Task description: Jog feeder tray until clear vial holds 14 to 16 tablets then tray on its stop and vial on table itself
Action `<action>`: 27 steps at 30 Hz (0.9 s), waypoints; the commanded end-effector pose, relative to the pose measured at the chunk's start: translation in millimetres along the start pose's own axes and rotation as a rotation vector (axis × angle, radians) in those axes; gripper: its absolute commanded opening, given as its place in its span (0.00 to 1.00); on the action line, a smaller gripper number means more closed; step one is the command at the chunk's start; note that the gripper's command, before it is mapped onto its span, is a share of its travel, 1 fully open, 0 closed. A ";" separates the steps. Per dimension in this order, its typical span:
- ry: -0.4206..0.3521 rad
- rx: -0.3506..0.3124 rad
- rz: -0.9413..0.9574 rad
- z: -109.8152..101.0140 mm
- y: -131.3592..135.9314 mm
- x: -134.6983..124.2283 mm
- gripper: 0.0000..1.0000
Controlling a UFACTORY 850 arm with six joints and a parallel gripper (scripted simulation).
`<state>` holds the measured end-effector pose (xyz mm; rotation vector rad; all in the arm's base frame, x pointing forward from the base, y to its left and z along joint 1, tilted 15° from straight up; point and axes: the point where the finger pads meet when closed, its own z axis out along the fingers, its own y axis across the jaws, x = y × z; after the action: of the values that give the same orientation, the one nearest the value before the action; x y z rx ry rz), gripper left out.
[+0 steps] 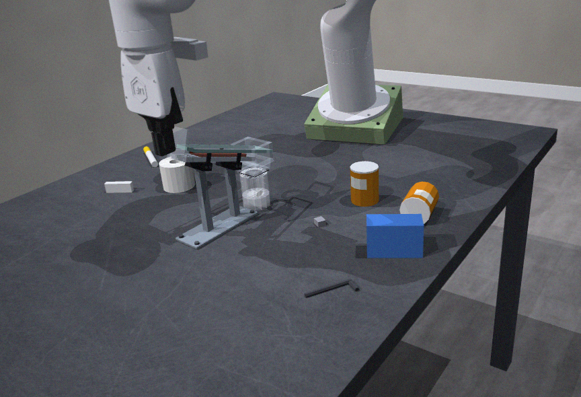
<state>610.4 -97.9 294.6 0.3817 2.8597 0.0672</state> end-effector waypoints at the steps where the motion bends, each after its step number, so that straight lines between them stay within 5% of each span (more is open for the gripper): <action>1: -0.003 0.000 0.000 -3.5 0.2 -8.3 0.00; 17: -0.003 0.000 0.000 -4.9 0.2 -12.3 0.00; 27: -0.003 0.000 0.000 2.1 0.2 7.8 0.00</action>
<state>610.4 -97.9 294.5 0.3817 2.8597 0.0670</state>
